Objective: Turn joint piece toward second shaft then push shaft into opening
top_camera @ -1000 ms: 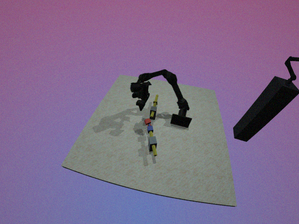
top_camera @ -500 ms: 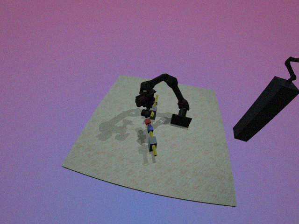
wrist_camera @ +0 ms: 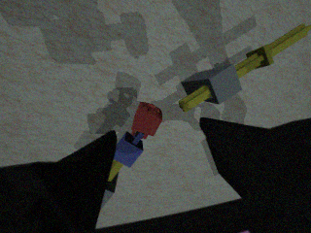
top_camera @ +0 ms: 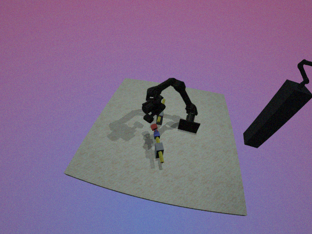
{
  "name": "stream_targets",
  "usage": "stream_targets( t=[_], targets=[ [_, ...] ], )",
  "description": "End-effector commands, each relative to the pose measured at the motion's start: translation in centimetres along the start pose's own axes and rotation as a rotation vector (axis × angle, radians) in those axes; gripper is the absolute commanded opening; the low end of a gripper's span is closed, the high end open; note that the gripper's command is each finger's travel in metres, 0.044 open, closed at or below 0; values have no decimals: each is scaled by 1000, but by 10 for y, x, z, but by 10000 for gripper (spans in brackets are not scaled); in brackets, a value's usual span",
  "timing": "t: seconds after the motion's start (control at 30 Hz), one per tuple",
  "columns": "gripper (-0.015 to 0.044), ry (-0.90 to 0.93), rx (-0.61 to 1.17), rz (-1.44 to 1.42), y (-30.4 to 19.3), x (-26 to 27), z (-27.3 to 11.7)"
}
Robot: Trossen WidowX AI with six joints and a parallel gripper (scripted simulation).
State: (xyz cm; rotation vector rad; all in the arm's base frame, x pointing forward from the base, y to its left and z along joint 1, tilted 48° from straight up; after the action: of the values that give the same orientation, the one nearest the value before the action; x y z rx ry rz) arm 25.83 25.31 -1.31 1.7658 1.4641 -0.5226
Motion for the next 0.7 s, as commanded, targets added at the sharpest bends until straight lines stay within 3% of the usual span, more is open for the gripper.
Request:
stream_targets(
  t=[0.0,0.47,0.67],
  targets=[
    [440,-17,-22,93,-2,1,3],
    [440,-36,-97,466,-6,4,10],
    [440,-36,-101,484,-6,5,13]
  ],
)
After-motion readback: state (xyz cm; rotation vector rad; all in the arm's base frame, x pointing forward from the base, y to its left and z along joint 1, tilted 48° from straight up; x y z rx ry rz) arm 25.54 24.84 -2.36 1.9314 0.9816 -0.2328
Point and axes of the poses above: the point midway between the two fingers, 35 mm back from their tips, its own z axis out along the fingers, its own x axis across the jaws, y = z × x, the point moved 2 cm from there along -z, back along the fingers, and after that the axes turned 3 degrees about -z, right-handed, at the moved point
